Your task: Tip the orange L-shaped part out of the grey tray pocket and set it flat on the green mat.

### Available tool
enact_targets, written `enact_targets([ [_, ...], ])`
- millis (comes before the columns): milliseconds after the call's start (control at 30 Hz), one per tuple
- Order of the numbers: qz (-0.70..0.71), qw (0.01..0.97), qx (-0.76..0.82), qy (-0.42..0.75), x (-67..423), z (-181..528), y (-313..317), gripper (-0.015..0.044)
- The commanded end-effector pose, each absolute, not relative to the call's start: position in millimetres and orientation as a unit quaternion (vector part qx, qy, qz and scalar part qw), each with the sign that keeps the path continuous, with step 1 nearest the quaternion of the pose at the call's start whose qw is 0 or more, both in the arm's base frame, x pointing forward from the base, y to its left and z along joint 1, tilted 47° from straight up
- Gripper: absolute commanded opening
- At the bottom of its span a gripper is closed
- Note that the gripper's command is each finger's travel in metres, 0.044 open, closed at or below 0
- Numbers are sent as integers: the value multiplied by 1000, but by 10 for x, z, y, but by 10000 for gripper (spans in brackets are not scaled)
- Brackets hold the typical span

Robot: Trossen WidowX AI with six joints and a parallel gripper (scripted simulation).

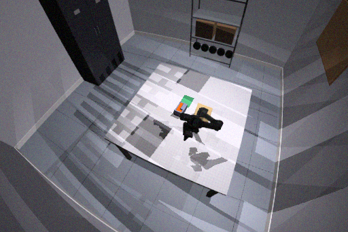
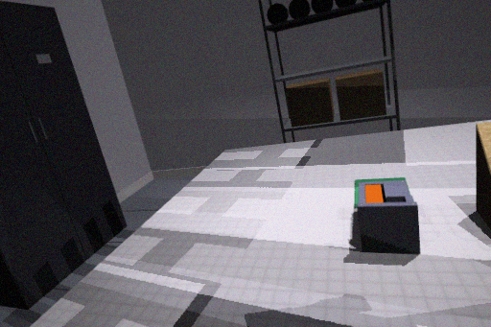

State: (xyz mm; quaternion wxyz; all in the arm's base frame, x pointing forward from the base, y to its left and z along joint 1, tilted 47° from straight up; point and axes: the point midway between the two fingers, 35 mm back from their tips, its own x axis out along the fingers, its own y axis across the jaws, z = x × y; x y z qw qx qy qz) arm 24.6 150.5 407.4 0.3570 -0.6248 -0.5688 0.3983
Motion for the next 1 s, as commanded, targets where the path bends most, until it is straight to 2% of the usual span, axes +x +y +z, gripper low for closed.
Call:
enact_targets([
  [0,402,361,-624,-565,265,4069,1505,374],
  [133,452,410,-609,-507,504,3978,1496,269],
  [233,507,467,-587,-425,836,3816,1467,190],
  [267,527,491,-573,-392,961,3760,1452,180],
  [333,538,511,-576,-344,1146,3643,1408,180],
  [667,560,535,-562,-290,1349,3517,1375,180],
  [833,606,594,-502,-165,1683,3226,1323,180],
  [967,630,653,-420,-11,1965,2884,1213,180],
])
